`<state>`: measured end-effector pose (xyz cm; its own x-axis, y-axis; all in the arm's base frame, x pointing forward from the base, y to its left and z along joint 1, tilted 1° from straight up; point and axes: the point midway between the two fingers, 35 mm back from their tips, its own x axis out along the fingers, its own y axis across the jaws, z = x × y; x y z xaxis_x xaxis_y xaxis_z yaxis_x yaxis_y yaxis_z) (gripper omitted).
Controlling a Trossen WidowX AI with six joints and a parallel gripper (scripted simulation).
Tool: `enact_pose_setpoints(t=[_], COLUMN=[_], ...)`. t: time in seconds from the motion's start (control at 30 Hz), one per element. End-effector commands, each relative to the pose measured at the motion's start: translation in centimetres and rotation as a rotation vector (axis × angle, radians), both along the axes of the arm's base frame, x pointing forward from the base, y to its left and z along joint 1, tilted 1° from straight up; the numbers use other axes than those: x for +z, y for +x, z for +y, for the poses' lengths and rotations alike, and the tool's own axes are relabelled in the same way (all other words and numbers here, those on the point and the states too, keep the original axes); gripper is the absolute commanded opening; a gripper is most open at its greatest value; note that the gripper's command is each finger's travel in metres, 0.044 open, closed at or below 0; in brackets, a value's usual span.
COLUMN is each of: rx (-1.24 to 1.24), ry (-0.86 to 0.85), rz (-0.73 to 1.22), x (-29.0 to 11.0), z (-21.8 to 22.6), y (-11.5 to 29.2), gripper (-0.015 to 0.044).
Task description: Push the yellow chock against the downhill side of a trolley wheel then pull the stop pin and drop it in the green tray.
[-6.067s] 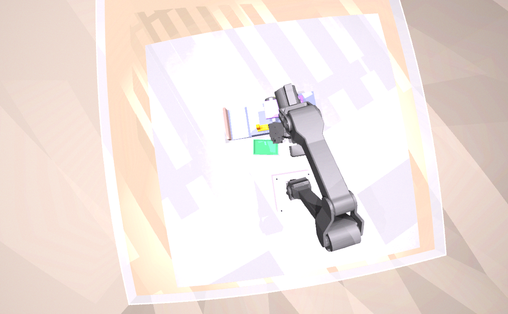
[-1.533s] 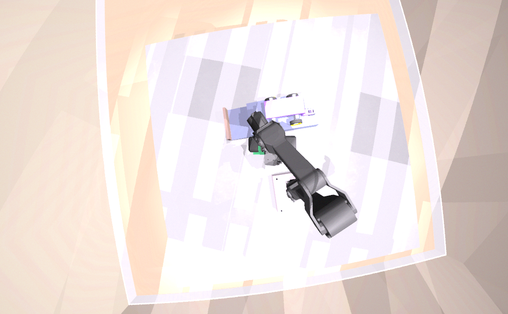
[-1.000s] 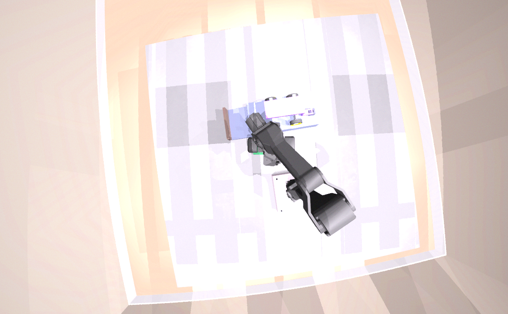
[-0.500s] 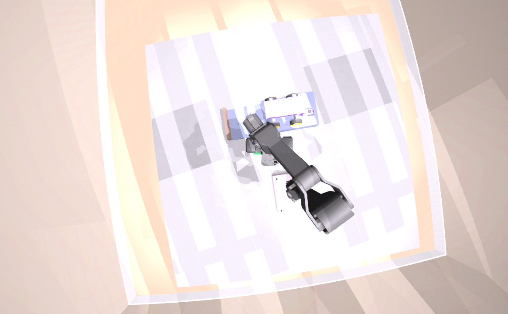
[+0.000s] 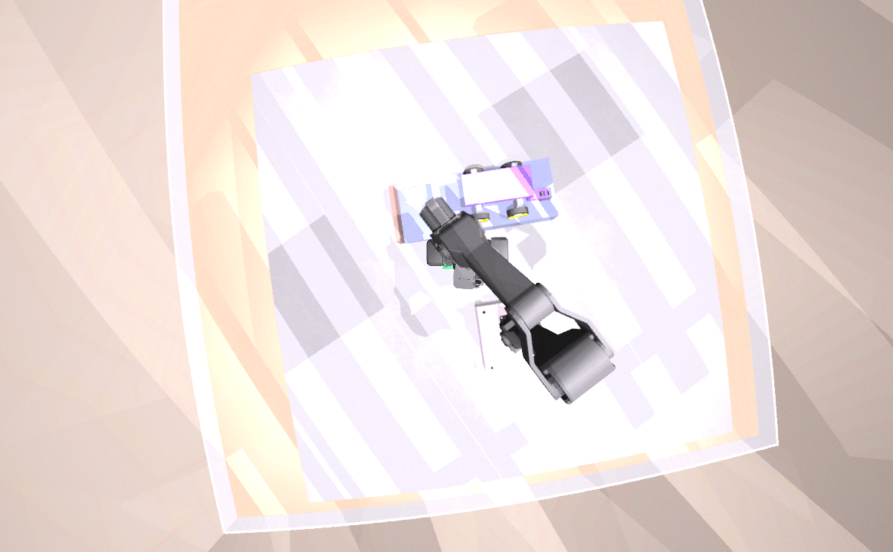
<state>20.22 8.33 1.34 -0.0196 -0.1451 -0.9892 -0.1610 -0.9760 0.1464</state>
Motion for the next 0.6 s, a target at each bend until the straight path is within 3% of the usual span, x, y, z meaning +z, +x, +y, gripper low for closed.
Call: enact_pose_setpoints(t=[0.0,0.57], rx=[-0.003,-0.003], ry=[0.002,0.003], rz=[0.0,0.0], x=[-0.16,-0.63], z=[0.29,0.97], y=[0.1,0.29], gripper=[0.019,0.019])
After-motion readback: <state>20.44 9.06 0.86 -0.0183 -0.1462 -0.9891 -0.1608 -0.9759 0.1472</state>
